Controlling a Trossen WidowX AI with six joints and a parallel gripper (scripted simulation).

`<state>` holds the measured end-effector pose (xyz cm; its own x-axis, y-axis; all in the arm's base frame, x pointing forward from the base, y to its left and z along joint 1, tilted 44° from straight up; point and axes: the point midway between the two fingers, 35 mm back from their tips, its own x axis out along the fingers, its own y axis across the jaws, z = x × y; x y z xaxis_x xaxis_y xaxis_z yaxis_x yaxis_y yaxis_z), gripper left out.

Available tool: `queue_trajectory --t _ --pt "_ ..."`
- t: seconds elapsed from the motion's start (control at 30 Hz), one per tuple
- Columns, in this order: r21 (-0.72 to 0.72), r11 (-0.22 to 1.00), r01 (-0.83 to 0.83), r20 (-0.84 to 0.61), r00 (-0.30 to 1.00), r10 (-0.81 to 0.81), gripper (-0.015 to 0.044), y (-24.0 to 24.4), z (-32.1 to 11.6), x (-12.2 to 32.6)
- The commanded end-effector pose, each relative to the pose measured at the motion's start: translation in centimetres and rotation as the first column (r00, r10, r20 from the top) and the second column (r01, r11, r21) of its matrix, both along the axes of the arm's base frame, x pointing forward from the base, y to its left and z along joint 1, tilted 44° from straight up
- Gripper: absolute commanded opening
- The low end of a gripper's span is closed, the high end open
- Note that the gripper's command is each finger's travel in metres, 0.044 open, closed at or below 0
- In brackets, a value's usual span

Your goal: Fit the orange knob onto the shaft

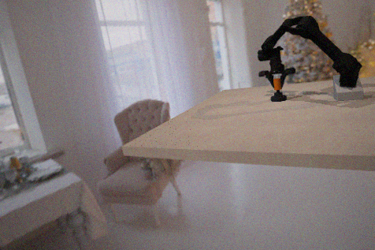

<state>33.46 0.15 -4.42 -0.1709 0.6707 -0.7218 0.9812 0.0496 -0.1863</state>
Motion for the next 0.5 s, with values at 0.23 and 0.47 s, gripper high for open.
queue_trajectory --t 0.23,0.47 --pt "-0.004 1.0 0.006 0.0 1.0 -0.006 0.0 -0.12 0.25 0.48" --pt "-0.003 1.0 0.006 0.0 1.0 -0.006 0.0 0.16 -0.06 0.39"
